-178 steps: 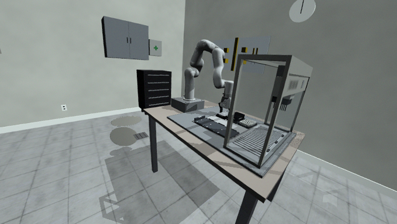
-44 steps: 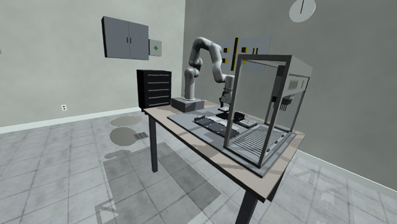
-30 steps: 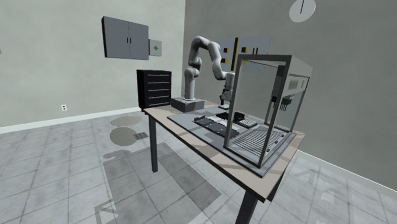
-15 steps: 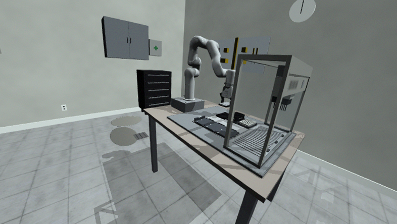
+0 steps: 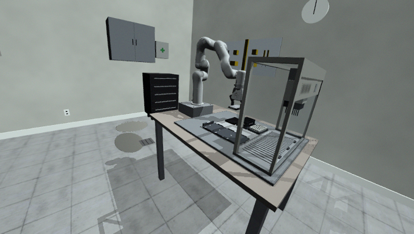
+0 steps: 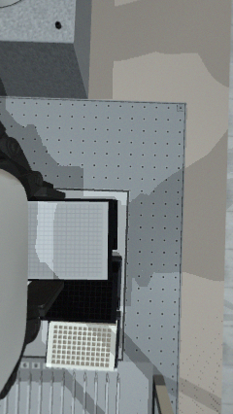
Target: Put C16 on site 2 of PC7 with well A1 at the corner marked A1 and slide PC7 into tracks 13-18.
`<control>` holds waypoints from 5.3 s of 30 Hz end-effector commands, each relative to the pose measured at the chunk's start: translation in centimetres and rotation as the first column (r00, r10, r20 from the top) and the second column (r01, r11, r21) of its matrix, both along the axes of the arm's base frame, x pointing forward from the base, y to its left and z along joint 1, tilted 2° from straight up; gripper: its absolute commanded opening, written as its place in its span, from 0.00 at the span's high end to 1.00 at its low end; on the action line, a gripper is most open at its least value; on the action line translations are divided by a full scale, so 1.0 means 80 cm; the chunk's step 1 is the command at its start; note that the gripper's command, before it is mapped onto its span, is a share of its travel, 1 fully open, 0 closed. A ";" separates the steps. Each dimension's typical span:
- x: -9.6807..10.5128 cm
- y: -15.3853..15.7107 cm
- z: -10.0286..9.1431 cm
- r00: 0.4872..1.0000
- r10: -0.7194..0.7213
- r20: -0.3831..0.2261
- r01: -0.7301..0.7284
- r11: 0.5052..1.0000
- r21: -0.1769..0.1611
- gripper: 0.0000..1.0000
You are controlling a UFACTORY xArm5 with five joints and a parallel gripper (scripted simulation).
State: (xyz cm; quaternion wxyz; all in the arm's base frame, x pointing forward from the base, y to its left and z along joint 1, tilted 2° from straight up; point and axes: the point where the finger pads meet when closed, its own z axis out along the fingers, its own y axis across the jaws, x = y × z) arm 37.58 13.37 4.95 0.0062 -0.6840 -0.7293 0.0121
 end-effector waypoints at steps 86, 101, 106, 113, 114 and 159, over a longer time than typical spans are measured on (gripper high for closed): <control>0.158 -0.318 -0.003 1.000 -0.010 0.003 0.010 1.000 0.014 1.00; 0.158 -0.318 -0.028 1.000 -0.010 0.003 0.010 1.000 0.014 1.00; 0.158 -0.318 -0.034 1.000 -0.010 0.003 0.010 1.000 0.014 1.00; 0.157 -0.318 -0.049 1.000 -0.010 0.003 0.010 1.000 0.014 1.00; 0.157 -0.318 -0.051 1.000 -0.010 0.003 0.010 1.000 0.014 1.00; 0.155 -0.318 -0.124 1.000 -0.010 0.003 0.010 1.000 0.014 1.00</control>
